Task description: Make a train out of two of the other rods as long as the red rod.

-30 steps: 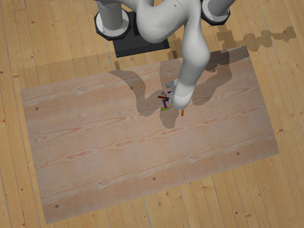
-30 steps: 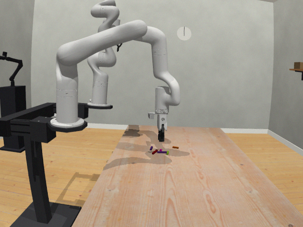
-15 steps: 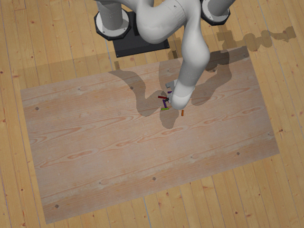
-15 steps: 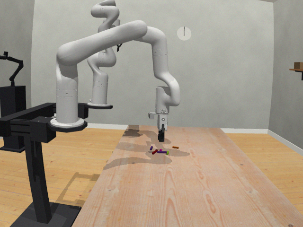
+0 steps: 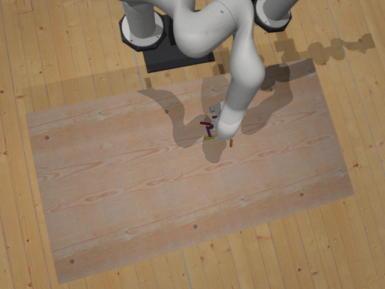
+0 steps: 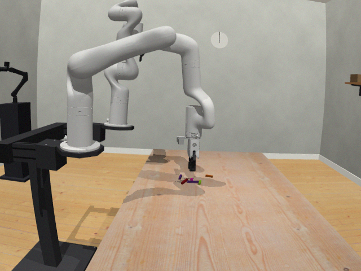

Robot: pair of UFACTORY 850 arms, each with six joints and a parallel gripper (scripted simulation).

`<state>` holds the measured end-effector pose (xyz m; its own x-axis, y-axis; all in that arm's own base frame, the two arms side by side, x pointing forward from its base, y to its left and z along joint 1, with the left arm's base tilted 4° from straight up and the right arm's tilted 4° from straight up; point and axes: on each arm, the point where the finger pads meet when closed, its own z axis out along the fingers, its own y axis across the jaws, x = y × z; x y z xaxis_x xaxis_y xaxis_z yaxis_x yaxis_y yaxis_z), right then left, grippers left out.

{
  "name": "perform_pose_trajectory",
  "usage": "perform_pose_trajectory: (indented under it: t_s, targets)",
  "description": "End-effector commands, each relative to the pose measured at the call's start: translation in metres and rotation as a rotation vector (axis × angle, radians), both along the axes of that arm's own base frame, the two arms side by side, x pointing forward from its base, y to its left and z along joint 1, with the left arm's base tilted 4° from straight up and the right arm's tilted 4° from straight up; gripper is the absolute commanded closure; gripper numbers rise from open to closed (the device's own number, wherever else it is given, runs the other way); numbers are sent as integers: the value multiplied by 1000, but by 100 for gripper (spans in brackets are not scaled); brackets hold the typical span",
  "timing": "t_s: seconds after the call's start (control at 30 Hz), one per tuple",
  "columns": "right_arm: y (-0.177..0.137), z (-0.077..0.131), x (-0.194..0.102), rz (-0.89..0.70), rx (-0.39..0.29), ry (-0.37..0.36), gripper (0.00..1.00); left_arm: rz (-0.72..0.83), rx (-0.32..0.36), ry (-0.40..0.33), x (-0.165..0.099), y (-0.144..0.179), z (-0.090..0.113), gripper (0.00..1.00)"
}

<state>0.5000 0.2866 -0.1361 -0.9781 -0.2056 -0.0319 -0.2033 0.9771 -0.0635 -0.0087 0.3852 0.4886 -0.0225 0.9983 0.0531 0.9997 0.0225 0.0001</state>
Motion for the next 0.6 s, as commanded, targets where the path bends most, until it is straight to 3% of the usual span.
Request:
perform_pose_trajectory:
  t_s: [0.0,0.57]
  targets:
    - [0,-6,1,0,1,-2,63,0,2,0,0,0,1,0]
    - [-1,-29,3,0,1,-2,63,0,2,0,0,0,1,0]
